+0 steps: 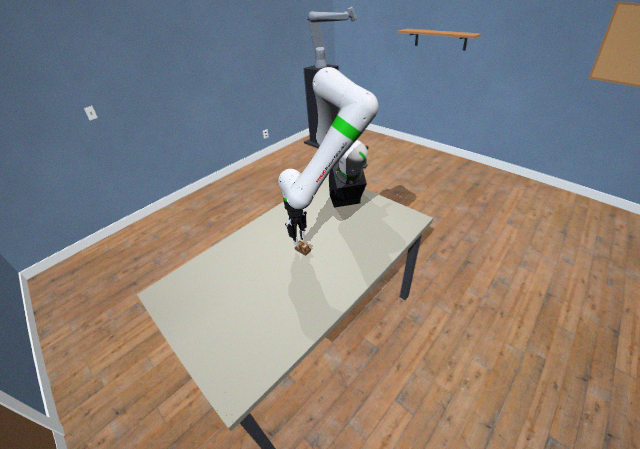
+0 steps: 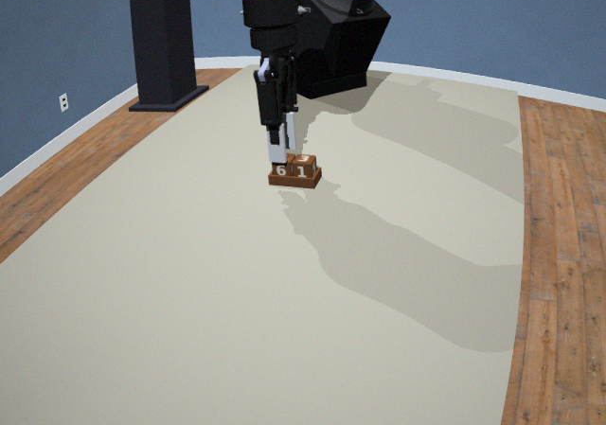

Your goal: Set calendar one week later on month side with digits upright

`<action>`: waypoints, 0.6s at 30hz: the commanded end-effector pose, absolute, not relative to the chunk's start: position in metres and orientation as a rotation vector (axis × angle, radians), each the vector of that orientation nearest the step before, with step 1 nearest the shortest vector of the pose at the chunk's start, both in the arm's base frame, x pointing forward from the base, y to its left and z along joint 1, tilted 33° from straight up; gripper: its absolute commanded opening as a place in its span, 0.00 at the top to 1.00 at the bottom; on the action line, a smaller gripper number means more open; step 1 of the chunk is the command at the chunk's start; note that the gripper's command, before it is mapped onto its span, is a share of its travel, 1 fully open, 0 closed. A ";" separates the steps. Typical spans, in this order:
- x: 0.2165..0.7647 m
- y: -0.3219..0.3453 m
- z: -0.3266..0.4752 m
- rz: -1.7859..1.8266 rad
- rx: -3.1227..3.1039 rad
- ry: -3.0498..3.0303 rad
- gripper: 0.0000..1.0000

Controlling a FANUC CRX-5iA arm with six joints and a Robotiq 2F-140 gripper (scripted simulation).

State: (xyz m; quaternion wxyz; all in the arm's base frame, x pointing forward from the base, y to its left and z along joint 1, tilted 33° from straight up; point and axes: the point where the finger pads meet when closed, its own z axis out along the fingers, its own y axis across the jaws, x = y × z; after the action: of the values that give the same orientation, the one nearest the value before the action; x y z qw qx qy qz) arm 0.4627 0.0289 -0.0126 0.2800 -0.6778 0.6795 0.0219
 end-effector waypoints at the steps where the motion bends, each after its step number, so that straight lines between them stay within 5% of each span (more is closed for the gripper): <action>1: 0.464 0.030 -0.016 0.058 -1.817 1.822 0.71; 18: 0.472 0.039 -0.034 0.058 -1.817 1.822 0.71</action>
State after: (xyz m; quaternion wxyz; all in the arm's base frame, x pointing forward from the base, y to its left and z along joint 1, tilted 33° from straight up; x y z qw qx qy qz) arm 0.4713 0.0388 -0.0331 0.2801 -0.6778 0.6795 0.0219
